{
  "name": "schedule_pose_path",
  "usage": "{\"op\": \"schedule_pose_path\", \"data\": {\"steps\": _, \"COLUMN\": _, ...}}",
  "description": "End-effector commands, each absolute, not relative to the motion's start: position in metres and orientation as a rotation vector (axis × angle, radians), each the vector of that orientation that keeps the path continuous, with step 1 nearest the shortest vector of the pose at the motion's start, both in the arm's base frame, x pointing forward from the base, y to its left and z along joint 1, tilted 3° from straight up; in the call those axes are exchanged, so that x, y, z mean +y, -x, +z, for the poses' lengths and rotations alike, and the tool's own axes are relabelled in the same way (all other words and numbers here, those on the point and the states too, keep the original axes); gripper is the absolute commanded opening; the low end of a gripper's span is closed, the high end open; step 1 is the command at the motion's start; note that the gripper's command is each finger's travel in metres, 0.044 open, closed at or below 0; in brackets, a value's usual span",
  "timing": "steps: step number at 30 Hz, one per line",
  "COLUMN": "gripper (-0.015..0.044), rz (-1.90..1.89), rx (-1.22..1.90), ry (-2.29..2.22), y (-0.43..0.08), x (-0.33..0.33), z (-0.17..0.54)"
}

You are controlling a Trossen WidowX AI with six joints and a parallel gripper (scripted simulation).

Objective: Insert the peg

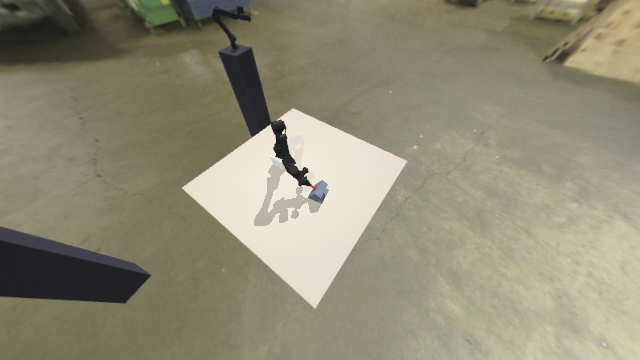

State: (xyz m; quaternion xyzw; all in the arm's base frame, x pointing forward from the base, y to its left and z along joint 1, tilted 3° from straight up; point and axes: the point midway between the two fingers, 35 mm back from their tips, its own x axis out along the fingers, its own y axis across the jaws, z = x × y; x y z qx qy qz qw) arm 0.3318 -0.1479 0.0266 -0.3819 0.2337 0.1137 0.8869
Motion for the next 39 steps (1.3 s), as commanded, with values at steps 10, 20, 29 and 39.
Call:
{"op": "schedule_pose_path", "data": {"steps": 10, "gripper": 0.0000, "rz": 0.230, "rx": 0.483, "ry": 0.795, "y": -0.338, "x": -0.149, "z": 0.025}}
{"op": "schedule_pose_path", "data": {"steps": 20, "gripper": 0.0000, "rz": 0.230, "rx": 0.483, "ry": 0.795, "y": -0.342, "x": -0.149, "z": 0.022}}
{"op": "schedule_pose_path", "data": {"steps": 29, "gripper": 0.0000, "rz": 0.230, "rx": 0.482, "ry": 0.795, "y": -0.345, "x": -0.148, "z": 0.019}}
{"op": "schedule_pose_path", "data": {"steps": 39, "gripper": 0.0000, "rz": 0.230, "rx": 0.482, "ry": 0.795, "y": -0.349, "x": -0.148, "z": 0.018}}
